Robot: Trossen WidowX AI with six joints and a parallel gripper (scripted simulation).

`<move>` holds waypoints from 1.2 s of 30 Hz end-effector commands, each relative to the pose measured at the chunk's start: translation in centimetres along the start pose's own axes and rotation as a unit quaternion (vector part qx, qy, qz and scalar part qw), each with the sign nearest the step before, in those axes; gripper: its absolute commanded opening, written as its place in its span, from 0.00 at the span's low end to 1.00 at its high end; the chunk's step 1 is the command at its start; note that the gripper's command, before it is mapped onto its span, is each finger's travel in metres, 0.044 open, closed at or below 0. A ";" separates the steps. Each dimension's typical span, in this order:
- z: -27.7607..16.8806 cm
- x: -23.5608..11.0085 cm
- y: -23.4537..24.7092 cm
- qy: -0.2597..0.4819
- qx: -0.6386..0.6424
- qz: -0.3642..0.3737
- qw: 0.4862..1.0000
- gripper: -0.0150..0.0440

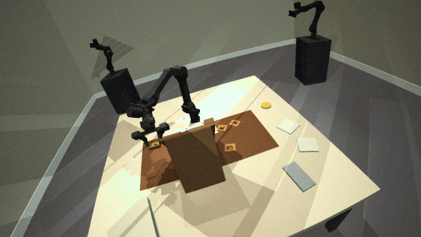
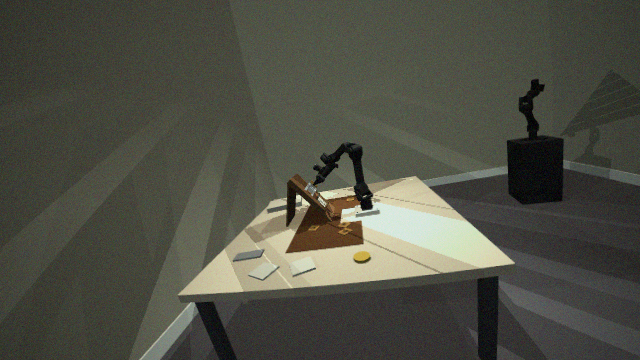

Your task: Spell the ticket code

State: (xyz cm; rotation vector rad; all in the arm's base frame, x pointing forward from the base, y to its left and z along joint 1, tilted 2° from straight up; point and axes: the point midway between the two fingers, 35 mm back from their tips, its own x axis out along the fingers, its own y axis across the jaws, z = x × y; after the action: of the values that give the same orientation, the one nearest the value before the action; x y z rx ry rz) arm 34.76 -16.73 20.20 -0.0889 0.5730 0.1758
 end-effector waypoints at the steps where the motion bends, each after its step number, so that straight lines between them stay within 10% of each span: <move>1: 0.1 -0.2 0.3 -0.001 0.000 -0.003 1.000 0.25; 36: 0.1 -0.1 2.0 -0.001 0.001 -0.003 1.000 0.25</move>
State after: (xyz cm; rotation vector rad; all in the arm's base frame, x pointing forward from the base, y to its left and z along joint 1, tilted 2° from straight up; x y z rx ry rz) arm 34.45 -14.95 20.11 -0.0868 0.5738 0.1765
